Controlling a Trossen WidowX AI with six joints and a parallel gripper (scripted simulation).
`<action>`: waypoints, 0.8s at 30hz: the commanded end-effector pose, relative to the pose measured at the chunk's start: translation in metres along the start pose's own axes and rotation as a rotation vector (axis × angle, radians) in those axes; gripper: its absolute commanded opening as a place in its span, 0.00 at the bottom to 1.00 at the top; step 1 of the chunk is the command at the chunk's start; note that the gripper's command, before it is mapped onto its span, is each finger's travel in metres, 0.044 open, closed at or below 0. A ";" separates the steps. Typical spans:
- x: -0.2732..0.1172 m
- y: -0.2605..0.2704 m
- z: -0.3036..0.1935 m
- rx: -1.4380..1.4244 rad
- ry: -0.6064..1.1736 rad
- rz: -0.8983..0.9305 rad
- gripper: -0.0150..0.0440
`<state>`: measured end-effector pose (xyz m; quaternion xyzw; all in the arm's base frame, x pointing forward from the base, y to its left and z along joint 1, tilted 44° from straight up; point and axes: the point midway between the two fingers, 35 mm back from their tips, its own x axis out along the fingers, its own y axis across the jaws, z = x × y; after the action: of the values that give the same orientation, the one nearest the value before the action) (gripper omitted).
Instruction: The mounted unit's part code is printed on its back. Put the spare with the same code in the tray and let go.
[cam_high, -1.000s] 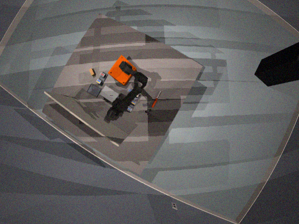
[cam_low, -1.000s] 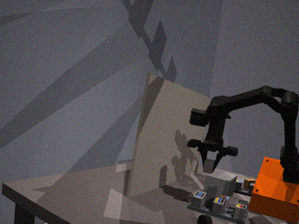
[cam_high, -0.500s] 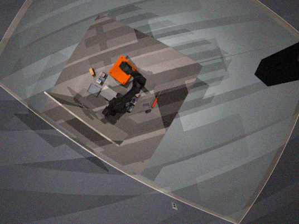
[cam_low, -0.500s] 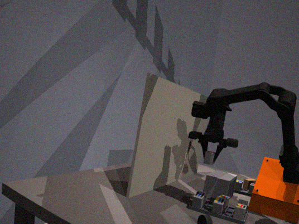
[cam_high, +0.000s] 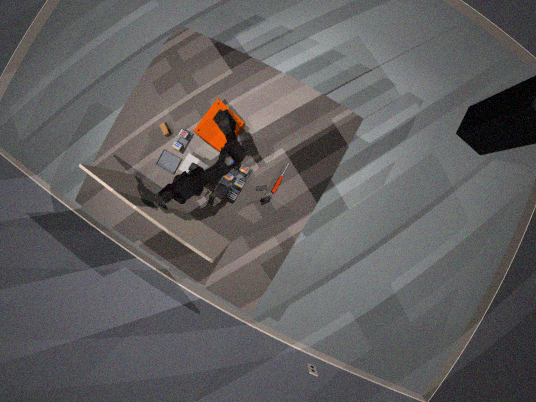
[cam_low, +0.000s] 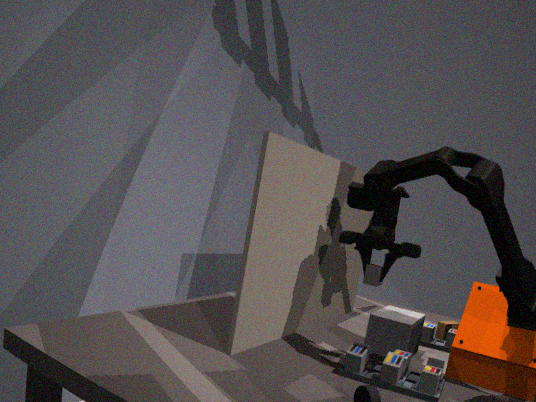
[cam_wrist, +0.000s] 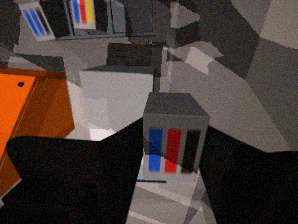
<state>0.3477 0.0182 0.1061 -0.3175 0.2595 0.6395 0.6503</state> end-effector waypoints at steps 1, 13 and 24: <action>-0.002 -0.007 -0.029 -0.004 0.012 0.000 0.25; -0.003 -0.013 -0.107 -0.027 0.018 0.004 0.25; 0.000 -0.003 -0.180 -0.051 0.009 0.006 0.25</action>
<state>0.3665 -0.0981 0.0038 -0.3327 0.2495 0.6444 0.6417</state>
